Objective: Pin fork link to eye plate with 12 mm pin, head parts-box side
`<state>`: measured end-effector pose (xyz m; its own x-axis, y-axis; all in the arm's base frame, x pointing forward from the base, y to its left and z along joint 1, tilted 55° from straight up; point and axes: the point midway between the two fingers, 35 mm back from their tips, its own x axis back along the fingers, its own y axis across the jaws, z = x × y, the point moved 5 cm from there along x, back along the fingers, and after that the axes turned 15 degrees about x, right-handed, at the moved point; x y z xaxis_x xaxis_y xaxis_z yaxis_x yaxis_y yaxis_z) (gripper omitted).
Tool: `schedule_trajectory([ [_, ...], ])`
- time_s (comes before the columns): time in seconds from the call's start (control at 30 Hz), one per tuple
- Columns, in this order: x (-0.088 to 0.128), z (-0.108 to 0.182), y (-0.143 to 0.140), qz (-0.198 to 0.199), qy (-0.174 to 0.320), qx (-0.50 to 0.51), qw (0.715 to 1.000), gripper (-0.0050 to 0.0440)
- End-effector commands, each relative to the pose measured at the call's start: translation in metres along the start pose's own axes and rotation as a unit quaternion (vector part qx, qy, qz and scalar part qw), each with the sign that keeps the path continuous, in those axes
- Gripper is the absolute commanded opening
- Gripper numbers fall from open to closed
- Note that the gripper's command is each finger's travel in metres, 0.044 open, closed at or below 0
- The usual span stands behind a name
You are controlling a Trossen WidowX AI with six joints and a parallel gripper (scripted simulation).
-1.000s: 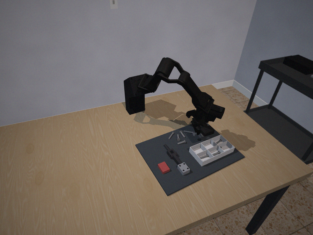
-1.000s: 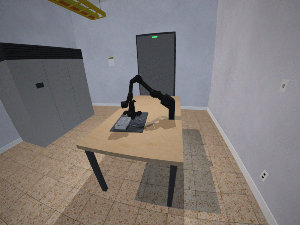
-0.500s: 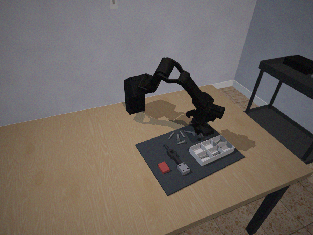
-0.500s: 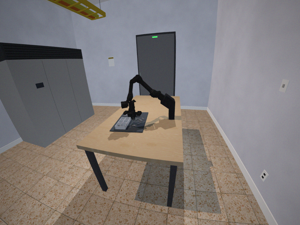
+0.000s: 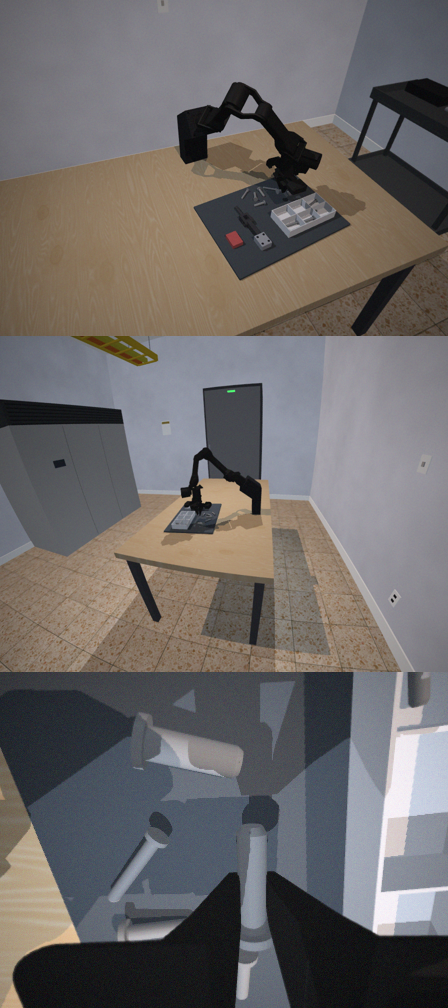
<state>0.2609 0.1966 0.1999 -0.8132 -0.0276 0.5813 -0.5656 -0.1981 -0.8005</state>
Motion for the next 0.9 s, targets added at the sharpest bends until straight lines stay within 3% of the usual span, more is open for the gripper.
schedule_trajectory([
  [0.0, 0.007, 0.001, -0.007, 0.013, -0.004, -0.009, 1.000, -0.0050],
  [0.67, 0.006, 0.005, -0.006, 0.011, -0.005, -0.036, 0.999, -0.0050],
  [0.87, 0.006, 0.015, -0.007, 0.009, -0.005, -0.141, 0.990, -0.0050],
])
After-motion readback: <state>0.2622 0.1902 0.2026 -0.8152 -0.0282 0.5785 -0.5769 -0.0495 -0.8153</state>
